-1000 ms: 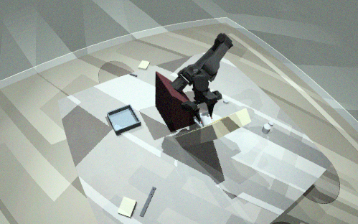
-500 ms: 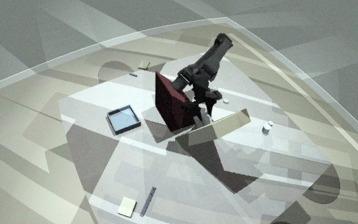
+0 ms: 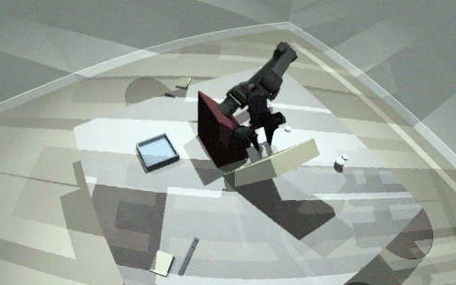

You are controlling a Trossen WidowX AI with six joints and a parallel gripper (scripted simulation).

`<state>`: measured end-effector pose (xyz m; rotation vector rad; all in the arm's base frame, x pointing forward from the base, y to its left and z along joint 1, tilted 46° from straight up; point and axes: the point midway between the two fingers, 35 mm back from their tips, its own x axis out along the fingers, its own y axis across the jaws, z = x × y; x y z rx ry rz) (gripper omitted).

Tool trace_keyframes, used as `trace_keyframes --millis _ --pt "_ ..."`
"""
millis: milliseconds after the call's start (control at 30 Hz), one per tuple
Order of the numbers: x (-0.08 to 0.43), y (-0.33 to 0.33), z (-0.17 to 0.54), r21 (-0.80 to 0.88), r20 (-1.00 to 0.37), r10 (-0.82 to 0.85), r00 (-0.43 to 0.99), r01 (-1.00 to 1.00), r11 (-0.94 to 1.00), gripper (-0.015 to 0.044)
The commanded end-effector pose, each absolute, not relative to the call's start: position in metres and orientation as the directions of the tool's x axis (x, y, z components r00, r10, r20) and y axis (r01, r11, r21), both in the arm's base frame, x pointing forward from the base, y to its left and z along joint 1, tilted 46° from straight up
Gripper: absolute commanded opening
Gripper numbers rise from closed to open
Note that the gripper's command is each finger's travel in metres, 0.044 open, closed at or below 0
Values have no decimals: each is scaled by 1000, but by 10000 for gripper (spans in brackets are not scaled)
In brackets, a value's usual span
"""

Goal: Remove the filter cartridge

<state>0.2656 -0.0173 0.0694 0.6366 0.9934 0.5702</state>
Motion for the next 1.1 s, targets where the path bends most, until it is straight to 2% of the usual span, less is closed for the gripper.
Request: trace_keyframes --millis 0,500,1067 --pt "263 -32 78 709 -580 687 438 -145 691 0" --pt "233 -79 121 714 -573 693 438 -148 684 0" --pt "249 -122 66 711 -575 690 439 -150 687 0"
